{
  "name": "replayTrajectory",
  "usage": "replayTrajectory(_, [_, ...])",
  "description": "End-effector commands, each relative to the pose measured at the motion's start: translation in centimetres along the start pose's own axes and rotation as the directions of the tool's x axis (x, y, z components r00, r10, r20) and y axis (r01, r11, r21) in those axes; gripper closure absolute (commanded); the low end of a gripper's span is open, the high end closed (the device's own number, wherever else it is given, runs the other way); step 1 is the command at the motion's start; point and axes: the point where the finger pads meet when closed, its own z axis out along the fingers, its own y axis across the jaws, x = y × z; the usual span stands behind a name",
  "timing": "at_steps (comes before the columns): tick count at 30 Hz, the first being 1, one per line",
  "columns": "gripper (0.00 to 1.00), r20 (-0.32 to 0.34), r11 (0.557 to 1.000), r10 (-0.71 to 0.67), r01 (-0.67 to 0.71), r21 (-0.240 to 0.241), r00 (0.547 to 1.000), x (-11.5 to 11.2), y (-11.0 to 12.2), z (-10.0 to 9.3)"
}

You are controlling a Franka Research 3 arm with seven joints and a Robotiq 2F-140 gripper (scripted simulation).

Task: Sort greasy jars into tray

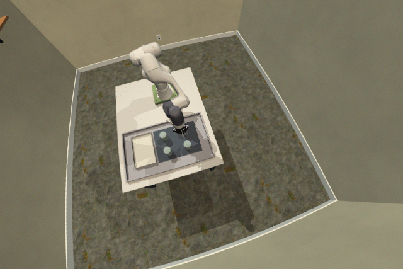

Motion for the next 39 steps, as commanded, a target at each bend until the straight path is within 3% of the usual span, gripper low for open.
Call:
replayTrajectory(1, [1.0, -0.03, 1.0, -0.026, 0.026, -0.002, 0.999, 0.9, -3.1, 0.3])
replayTrajectory(11, [1.0, -0.03, 1.0, -0.026, 0.026, -0.002, 0.999, 1.2, -11.4, 0.3])
replayTrajectory(13, [1.0, -0.03, 1.0, -0.026, 0.026, -0.002, 0.999, 1.2, -11.4, 0.3])
replayTrajectory(21, [1.0, -0.03, 1.0, -0.026, 0.026, -0.002, 0.999, 1.5, -18.1, 0.3])
replayTrajectory(28, [1.0, -0.03, 1.0, -0.026, 0.026, -0.002, 0.999, 1.6, -18.1, 3.2])
replayTrajectory(30, [1.0, -0.03, 1.0, -0.026, 0.026, -0.002, 0.999, 1.6, -18.1, 3.2])
replayTrajectory(39, [1.0, -0.03, 1.0, -0.026, 0.026, -0.002, 0.999, 1.7, -18.1, 7.5])
